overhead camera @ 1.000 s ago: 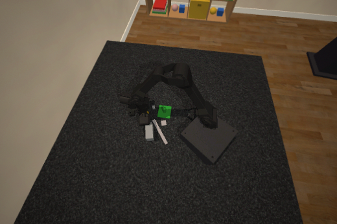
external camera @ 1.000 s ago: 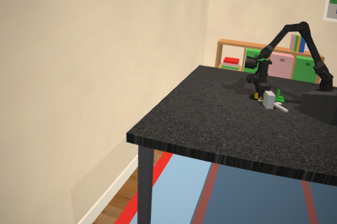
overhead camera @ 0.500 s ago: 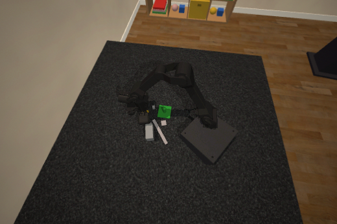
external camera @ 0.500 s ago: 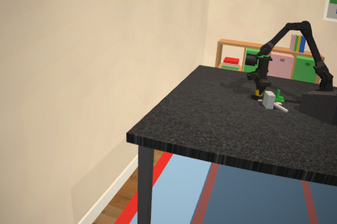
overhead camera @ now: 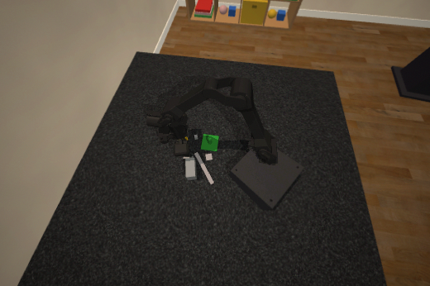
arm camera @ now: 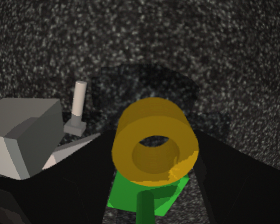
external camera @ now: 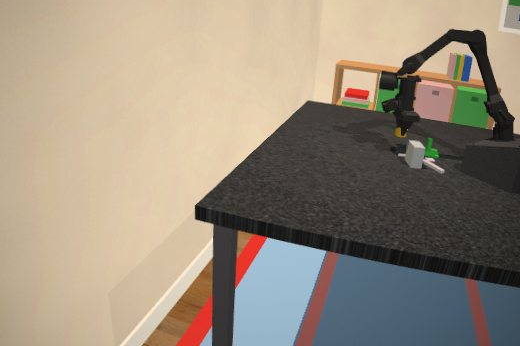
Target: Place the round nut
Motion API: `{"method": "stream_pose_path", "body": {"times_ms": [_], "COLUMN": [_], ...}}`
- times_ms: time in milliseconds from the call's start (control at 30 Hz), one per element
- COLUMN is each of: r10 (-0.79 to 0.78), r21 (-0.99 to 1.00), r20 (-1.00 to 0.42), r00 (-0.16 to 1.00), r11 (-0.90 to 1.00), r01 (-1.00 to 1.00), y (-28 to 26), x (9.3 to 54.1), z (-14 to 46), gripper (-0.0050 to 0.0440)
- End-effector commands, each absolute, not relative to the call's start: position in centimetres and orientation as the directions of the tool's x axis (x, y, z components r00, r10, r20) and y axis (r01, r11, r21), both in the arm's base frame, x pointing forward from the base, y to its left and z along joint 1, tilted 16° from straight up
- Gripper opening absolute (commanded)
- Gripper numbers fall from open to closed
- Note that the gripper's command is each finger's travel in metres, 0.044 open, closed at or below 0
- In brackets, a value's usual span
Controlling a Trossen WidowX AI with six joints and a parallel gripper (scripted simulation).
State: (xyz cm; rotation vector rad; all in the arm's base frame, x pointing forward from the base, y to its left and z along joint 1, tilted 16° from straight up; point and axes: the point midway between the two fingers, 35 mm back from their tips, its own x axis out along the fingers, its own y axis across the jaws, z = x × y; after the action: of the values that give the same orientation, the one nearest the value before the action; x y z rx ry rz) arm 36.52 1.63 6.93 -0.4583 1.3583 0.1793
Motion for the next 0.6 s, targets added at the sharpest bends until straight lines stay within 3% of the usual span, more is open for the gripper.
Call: {"method": "stream_pose_path", "body": {"times_ms": [0, 567], "r10": [-0.138, -0.138], "r21": [-0.221, -0.221], "r20": [-0.962, -0.962], "r00": [0.235, 0.235], "r11": [0.9, 0.9], "r01": [-0.376, -0.375], "y": [1.9, 2.4], "x": [36.5, 35.0], "z": [8.9, 12.8], "gripper": [0.0, 0.0]}}
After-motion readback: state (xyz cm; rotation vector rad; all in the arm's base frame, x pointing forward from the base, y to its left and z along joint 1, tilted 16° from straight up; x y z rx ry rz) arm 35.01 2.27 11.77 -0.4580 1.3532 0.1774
